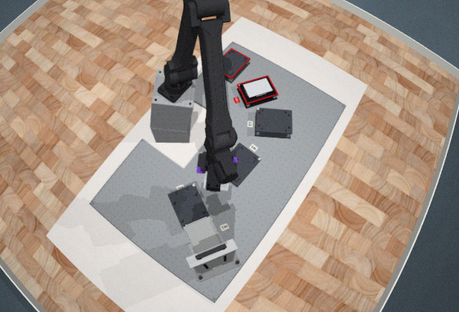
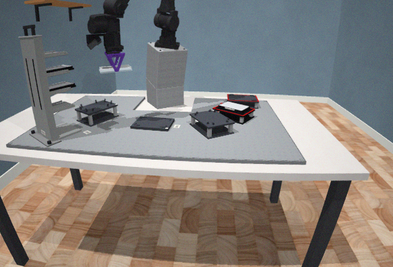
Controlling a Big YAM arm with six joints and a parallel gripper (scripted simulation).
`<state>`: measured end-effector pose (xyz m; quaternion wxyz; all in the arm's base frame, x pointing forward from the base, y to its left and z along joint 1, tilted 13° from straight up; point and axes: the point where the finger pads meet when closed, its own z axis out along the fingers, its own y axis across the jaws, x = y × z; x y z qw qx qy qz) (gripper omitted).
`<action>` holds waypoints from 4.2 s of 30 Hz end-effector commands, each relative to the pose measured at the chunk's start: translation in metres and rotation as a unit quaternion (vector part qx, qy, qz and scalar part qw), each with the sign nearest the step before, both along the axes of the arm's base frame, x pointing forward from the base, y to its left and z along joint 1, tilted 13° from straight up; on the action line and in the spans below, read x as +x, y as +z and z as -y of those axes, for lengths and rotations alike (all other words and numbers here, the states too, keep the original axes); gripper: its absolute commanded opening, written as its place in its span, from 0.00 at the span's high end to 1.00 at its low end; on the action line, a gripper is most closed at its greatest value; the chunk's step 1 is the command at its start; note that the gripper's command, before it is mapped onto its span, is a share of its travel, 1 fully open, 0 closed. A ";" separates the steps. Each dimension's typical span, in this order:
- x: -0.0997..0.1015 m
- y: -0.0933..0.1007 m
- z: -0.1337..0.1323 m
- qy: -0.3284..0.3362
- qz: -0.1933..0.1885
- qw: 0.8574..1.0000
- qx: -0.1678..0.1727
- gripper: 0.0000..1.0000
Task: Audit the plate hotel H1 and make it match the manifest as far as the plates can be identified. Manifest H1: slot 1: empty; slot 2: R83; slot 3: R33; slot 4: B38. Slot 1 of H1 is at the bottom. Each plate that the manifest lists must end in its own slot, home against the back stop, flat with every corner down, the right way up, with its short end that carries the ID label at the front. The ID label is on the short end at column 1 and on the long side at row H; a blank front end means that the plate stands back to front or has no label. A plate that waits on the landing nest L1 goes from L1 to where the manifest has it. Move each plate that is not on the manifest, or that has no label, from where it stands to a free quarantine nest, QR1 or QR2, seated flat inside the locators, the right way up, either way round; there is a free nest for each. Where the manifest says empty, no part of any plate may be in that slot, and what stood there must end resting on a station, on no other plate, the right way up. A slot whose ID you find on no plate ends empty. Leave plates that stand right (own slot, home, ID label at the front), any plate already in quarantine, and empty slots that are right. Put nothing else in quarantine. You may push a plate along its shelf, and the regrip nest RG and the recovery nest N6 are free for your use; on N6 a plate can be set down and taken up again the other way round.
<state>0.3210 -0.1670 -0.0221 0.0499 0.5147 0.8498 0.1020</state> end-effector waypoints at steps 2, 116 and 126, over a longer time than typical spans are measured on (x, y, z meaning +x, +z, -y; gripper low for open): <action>0.008 0.011 -0.005 -0.041 0.012 0.999 -0.003 0.14; 0.036 -0.133 -0.165 -0.291 -0.029 0.955 0.056 0.14; 0.033 -0.130 -0.165 -0.287 -0.030 0.956 0.056 0.14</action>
